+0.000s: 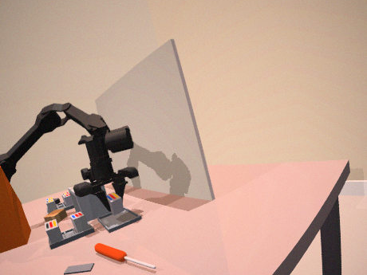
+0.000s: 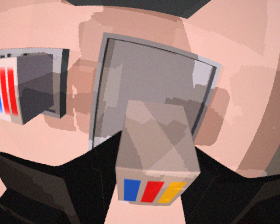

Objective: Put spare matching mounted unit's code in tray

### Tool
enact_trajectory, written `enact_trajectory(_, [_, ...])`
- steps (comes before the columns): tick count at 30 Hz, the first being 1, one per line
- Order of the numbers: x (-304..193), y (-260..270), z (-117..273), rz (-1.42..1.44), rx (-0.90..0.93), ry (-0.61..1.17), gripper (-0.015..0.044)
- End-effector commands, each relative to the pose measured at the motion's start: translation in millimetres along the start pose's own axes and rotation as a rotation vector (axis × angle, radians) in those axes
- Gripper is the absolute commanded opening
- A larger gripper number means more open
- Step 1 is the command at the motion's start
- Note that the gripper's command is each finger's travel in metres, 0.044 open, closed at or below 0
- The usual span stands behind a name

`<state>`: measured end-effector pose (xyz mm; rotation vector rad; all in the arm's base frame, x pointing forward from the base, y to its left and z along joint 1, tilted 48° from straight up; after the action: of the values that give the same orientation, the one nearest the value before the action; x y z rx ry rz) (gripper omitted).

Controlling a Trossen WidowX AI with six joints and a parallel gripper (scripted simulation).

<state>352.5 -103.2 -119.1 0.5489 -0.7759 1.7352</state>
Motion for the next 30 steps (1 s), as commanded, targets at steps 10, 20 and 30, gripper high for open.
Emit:
enact_trajectory(10, [1.7, 2.8, -13.0, -0.007, -0.006, -0.005, 0.0])
enact_trajectory(20, [1.6, 1.6, -10.7, 0.0, 0.0, -0.002, 0.0263])
enact_trajectory(30, [-0.7, -0.3, 14.9, -0.002, -0.001, 0.001, 0.044])
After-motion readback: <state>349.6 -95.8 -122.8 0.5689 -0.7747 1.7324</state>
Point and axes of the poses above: the point midway between the two fingers, 35 mm back from their tips, its own z axis back along the fingers, its own y axis across the jaws, x = y × z, the point moved 7 cm from there along z, back along the fingers, and after that the axes turned 6 degrees about z, right-handed, at the moved point
